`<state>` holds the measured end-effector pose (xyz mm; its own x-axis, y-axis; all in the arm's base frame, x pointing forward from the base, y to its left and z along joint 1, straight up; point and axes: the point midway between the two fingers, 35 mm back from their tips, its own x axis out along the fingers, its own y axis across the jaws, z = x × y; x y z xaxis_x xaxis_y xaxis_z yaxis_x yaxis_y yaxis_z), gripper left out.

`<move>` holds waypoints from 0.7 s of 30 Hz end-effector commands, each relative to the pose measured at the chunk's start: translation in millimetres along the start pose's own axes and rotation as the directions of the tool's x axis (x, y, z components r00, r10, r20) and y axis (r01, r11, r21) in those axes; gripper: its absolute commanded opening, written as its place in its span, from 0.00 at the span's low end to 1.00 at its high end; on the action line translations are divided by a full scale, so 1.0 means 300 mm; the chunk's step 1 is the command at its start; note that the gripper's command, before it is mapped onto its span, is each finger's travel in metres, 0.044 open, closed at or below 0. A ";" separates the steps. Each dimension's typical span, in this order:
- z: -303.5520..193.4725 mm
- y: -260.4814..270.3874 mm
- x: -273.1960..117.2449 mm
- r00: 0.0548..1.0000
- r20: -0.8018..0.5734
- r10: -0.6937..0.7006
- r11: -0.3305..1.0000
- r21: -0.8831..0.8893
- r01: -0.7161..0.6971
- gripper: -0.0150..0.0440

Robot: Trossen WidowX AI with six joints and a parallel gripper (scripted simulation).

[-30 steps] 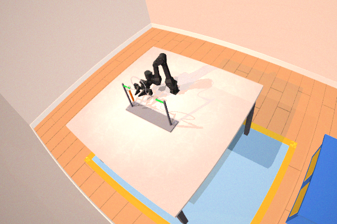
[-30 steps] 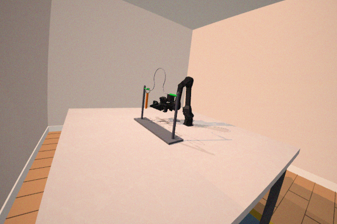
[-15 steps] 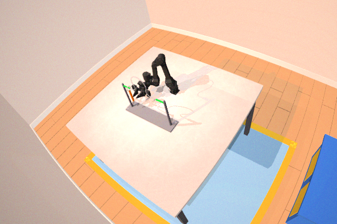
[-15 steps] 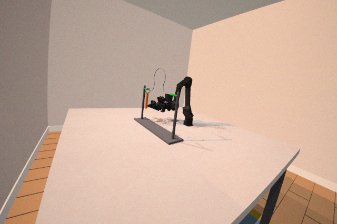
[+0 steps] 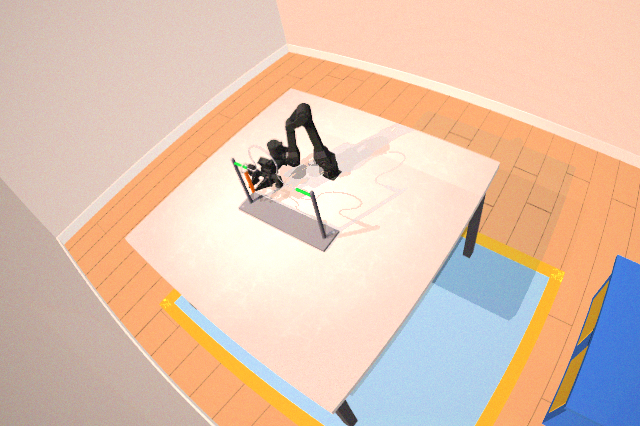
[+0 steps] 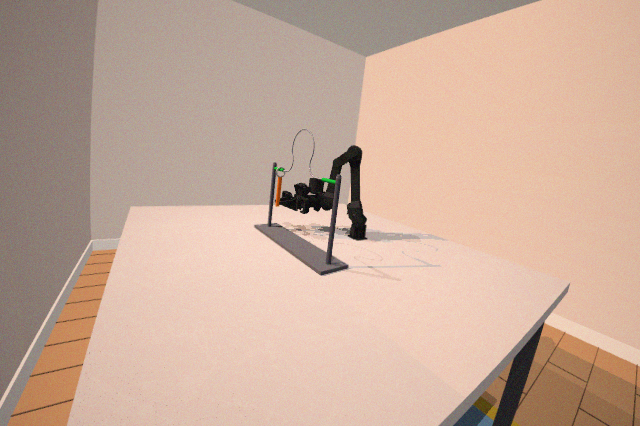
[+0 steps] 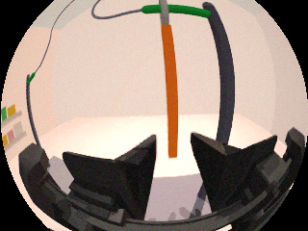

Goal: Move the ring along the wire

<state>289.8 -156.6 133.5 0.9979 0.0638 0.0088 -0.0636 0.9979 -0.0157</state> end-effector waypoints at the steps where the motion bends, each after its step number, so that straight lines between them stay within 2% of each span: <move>1: 0.004 -0.005 0.027 1.000 0.003 -0.004 1.000 0.001 0.004 0.53; 21: 0.004 0.004 0.092 1.000 0.004 -0.004 1.000 0.001 0.004 0.53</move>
<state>315.6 -152.2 134.0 0.9979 0.0641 0.0111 -0.0639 0.9978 -0.0160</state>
